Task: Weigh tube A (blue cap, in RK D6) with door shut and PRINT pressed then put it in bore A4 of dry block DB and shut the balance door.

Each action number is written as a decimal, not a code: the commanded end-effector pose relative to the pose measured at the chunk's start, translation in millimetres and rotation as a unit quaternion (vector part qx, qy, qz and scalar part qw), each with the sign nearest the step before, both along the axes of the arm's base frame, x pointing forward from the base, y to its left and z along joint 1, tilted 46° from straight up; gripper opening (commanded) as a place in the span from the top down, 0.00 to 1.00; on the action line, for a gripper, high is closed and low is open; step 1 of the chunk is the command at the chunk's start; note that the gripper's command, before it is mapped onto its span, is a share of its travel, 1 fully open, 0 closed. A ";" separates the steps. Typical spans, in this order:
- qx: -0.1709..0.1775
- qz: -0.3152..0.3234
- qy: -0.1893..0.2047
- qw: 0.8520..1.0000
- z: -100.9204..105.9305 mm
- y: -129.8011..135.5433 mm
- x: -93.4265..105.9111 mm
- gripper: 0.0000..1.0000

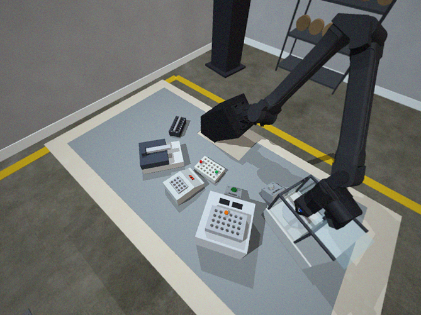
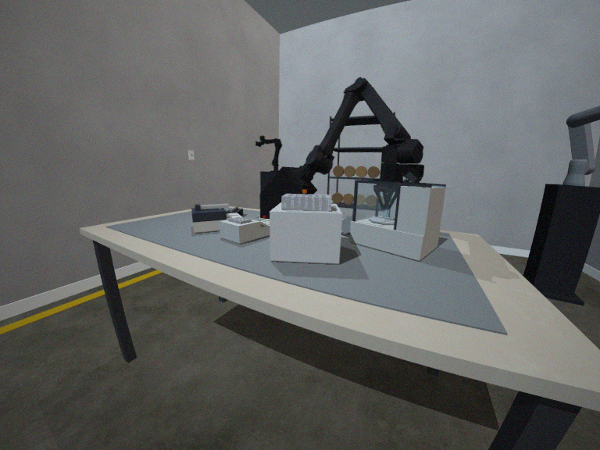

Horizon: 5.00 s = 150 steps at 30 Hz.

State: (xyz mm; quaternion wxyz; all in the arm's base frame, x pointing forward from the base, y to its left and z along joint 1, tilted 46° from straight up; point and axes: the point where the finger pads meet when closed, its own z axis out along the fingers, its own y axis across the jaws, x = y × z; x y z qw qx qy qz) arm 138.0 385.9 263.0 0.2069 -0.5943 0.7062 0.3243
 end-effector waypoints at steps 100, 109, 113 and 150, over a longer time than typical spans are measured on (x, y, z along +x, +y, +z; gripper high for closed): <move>0.027 -0.003 -0.018 0.999 50.2 -17.7 8.6 0.91; 0.027 -0.003 -0.019 0.999 58.6 -26.4 9.3 0.91; 0.027 -0.003 -0.019 0.999 63.3 -31.4 9.7 0.91; 0.026 -0.003 -0.022 0.999 101.6 -72.3 12.5 0.91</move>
